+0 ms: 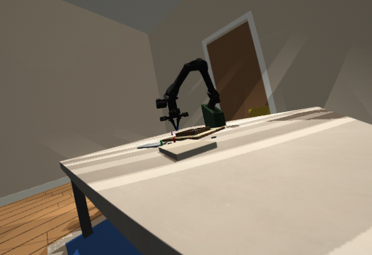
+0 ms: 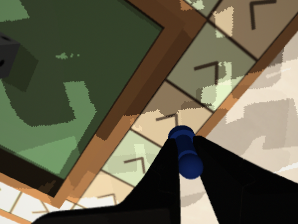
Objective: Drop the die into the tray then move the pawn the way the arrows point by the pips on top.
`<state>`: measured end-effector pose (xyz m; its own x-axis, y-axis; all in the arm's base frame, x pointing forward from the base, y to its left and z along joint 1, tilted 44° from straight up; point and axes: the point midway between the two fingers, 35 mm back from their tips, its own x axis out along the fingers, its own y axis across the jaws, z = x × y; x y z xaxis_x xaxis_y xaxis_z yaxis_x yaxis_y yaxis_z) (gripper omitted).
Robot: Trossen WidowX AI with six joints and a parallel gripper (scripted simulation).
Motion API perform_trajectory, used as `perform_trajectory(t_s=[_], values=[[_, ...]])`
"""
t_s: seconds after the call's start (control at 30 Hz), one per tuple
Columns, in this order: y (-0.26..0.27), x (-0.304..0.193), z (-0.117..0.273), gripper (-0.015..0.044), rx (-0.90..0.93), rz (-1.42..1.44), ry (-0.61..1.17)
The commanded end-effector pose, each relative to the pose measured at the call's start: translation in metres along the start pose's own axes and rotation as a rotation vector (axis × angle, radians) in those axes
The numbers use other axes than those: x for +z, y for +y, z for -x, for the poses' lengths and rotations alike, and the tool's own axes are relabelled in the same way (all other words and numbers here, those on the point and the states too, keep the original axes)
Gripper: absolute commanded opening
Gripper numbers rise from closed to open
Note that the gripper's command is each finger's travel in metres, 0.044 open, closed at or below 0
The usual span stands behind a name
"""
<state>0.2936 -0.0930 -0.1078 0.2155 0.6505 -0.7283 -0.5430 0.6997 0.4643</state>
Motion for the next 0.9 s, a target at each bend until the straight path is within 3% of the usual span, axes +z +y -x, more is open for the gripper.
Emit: perform_trajectory(t_s=[0.0, 0.6, 0.87], values=[[0.002, -0.003, -0.016, 0.0000, 0.012, -0.013, 0.000], [0.003, -0.003, -0.033, 0.0000, 0.013, -0.013, -0.001], [0.002, -0.001, -0.027, 0.0210, 0.006, -0.002, 0.001]])
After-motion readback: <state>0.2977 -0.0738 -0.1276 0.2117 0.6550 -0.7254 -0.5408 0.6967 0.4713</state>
